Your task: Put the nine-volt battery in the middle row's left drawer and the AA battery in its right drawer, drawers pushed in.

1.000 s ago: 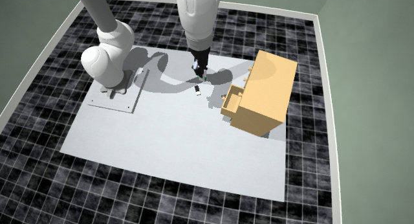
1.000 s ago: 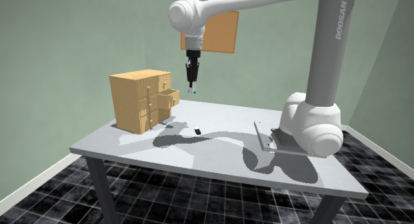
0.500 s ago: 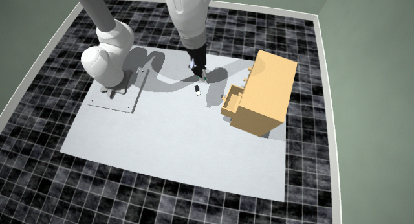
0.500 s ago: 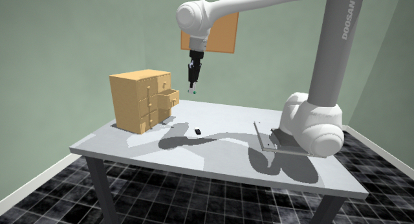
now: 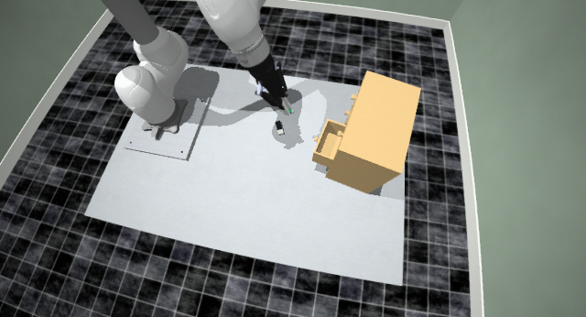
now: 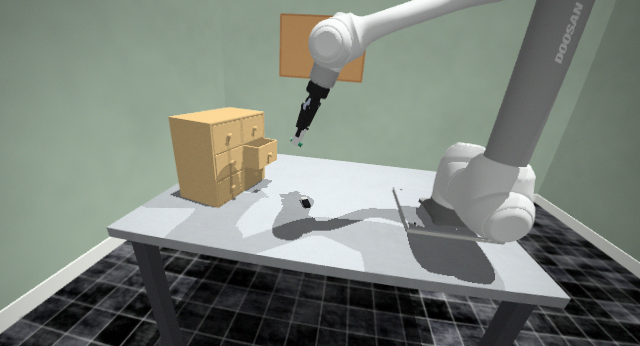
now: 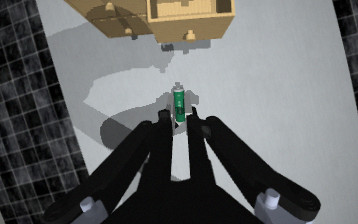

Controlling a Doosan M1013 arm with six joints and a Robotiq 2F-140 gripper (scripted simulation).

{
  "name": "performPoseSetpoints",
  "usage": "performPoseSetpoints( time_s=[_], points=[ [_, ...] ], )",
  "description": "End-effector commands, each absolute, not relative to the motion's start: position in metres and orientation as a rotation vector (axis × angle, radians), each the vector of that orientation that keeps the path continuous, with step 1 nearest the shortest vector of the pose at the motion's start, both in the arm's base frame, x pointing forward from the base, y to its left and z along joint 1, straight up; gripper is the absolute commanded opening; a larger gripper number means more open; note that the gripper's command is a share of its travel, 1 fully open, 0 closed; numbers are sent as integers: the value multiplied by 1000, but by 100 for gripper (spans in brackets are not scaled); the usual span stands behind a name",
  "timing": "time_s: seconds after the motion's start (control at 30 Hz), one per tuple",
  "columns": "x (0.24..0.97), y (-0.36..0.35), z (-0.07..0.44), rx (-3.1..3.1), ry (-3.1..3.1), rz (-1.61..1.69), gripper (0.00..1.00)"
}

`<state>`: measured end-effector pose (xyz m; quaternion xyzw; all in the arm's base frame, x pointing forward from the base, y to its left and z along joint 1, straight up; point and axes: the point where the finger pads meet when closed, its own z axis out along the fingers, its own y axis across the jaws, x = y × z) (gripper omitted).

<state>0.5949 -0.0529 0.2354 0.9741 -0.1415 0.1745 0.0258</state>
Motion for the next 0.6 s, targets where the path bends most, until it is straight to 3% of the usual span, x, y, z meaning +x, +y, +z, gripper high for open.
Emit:
performPoseSetpoints(
  time_s=[0.0, 0.23, 0.57],
  points=[
    [593, -53, 233, 2963, -434, 688, 6],
    [589, -52, 230, 2842, -415, 1003, 6],
    [586, -52, 229, 2757, -405, 1170, 6]
  ],
)
